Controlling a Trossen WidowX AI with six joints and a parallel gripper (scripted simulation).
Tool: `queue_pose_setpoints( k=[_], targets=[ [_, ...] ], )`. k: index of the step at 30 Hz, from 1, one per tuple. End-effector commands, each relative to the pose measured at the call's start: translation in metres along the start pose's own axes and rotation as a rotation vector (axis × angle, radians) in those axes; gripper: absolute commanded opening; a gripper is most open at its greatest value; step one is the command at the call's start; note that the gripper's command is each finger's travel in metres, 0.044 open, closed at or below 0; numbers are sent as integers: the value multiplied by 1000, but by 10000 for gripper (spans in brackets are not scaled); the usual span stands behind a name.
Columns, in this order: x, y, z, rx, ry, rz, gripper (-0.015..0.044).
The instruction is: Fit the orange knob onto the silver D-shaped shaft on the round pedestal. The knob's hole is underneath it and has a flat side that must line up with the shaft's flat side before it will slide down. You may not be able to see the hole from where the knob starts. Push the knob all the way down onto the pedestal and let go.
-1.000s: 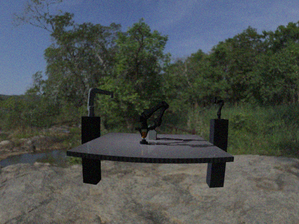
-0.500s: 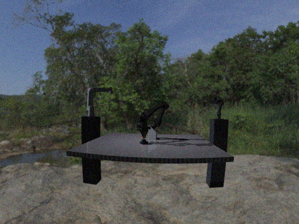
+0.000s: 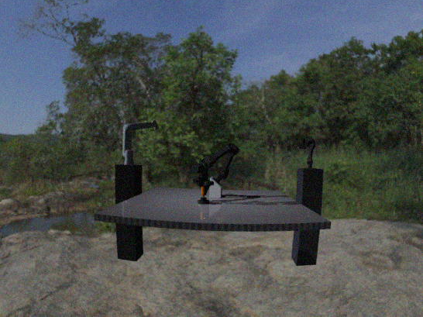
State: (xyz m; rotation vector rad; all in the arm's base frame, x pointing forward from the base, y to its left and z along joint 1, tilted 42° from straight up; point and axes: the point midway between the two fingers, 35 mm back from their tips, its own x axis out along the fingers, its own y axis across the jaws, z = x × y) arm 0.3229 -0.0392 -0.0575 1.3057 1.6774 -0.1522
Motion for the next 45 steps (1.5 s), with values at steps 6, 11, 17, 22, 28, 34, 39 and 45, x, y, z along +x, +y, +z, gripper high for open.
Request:
queue_pose_setpoints(
  k=[6, 11, 17, 22, 28, 34, 39, 45],
  targets=[
    [0, -1, 0, -572, -6, -1, 0],
    [0, -1, -1, -922, -7, -3, 0],
    [0, -2, -1, -1331, -7, -6, 0],
    [-1, -3, -1, -1671, -7, -9, 0],
    [-2, -4, -1, -2078, -6, -13, 0],
    [-3, -5, 0, -2486, -4, -18, 0],
    [-3, -6, 1, -2826, -1, -22, 0],
    [-1, -6, 4, 3048, -4, 26, 0]
  ],
)
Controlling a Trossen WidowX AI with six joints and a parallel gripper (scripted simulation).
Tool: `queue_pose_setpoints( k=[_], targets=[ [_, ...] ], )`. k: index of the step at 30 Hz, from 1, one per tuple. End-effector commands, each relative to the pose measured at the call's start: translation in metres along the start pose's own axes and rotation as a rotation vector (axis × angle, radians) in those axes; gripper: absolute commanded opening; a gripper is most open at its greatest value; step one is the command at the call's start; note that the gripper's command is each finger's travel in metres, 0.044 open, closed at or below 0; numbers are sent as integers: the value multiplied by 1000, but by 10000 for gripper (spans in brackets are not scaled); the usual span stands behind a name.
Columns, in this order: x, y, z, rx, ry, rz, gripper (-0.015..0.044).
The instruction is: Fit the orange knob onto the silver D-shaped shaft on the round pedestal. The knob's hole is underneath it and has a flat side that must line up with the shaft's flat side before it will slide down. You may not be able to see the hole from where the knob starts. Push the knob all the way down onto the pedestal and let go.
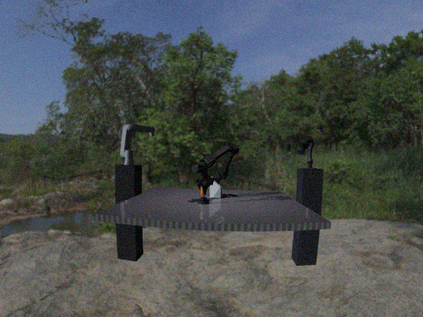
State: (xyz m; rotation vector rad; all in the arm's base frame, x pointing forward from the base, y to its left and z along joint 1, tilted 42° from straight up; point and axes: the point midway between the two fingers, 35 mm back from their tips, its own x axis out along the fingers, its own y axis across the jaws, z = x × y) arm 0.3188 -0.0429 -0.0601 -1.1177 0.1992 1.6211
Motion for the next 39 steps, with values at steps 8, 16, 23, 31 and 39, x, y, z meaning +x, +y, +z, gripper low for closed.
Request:
queue_pose_setpoints(
  k=[8, 16, 23, 31, 39],
  targets=[
    [-2, -2, -8, -249, 9, 2, 0],
    [-1, -7, -8, -249, 9, 2, 0],
    [-2, -9, -5, -249, 8, 2, 0],
    [2, -8, 0, -249, 8, 2, 0],
    [2, -7, 2, -248, 8, 2, 0]
  ],
)
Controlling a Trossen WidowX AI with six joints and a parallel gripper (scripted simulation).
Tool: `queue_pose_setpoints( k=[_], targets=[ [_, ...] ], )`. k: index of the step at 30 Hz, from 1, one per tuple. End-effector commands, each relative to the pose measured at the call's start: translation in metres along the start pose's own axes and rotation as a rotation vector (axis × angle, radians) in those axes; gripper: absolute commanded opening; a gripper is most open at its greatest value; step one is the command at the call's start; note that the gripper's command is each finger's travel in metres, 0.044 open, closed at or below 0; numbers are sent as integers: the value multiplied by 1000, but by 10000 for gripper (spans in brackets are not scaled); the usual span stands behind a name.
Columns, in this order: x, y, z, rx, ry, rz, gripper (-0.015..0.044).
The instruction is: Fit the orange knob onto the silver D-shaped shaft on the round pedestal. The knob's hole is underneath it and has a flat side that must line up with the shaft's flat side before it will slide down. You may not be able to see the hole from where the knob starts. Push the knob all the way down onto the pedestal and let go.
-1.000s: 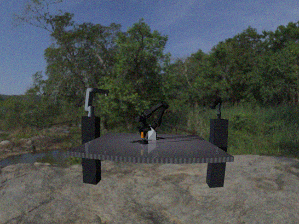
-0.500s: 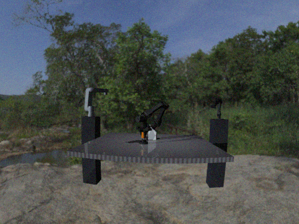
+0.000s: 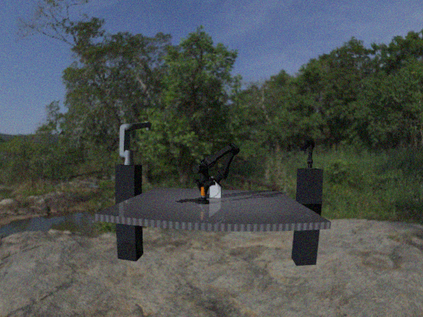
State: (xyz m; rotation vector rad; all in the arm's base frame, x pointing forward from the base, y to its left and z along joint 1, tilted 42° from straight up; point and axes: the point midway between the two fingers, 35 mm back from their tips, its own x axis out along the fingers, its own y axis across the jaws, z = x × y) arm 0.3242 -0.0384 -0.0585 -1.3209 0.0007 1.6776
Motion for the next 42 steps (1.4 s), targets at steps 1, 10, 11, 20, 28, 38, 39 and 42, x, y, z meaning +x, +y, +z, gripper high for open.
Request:
queue_pose_setpoints(
  k=[1, 10, 11, 20, 28, 38, 39, 42],
  targets=[
    [-1, 0, 2, 8, -3, -3, 0],
    [-5, 2, 4, -82, -3, -3, 0],
    [-5, 2, 4, -125, -3, -4, 0],
    [-4, 2, 4, 321, -4, -3, 0],
    [-4, 2, 3, 880, -4, -2, 0],
    [-3, 2, 2, 1578, -5, 0, 0],
    [-3, 2, 2, 1648, -5, 0, 0],
    [-3, 2, 2, 1857, -5, 0, 0]
  ],
)
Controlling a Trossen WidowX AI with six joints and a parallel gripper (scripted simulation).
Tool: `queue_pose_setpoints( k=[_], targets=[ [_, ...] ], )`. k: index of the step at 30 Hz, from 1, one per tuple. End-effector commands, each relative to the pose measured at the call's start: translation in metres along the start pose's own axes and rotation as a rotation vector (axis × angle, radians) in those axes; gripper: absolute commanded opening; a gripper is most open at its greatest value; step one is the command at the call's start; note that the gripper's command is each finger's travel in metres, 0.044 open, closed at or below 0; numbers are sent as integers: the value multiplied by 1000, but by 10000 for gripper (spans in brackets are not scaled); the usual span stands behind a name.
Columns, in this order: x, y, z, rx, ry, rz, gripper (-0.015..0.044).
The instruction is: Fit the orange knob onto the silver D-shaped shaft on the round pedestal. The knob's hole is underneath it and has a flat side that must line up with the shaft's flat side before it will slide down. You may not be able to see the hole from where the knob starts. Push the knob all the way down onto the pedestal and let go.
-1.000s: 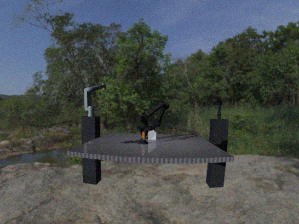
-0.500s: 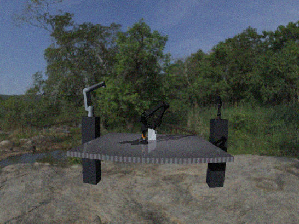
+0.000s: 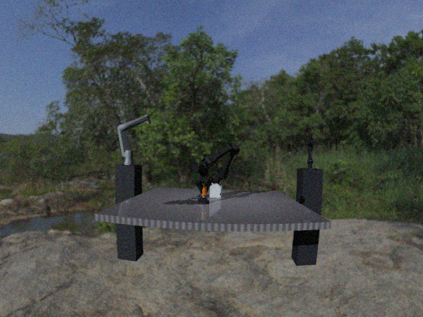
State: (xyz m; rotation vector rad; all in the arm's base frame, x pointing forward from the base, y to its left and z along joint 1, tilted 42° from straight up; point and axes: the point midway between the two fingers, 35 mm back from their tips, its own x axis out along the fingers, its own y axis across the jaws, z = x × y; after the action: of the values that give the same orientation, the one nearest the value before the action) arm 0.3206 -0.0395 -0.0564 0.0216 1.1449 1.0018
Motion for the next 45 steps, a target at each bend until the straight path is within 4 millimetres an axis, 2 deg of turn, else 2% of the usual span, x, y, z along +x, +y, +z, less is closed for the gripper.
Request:
queue_pose_setpoints(
  k=[1, 42, 43, 45],
  targets=[
    [0, -1, 0, 218, -2, -3, 0],
    [-1, -3, 3, 3081, -4, 3, 0],
    [-1, -3, 3, -3133, 4, -3, 0],
    [-1, -2, 3, -2993, 4, -3, 0]
  ],
)
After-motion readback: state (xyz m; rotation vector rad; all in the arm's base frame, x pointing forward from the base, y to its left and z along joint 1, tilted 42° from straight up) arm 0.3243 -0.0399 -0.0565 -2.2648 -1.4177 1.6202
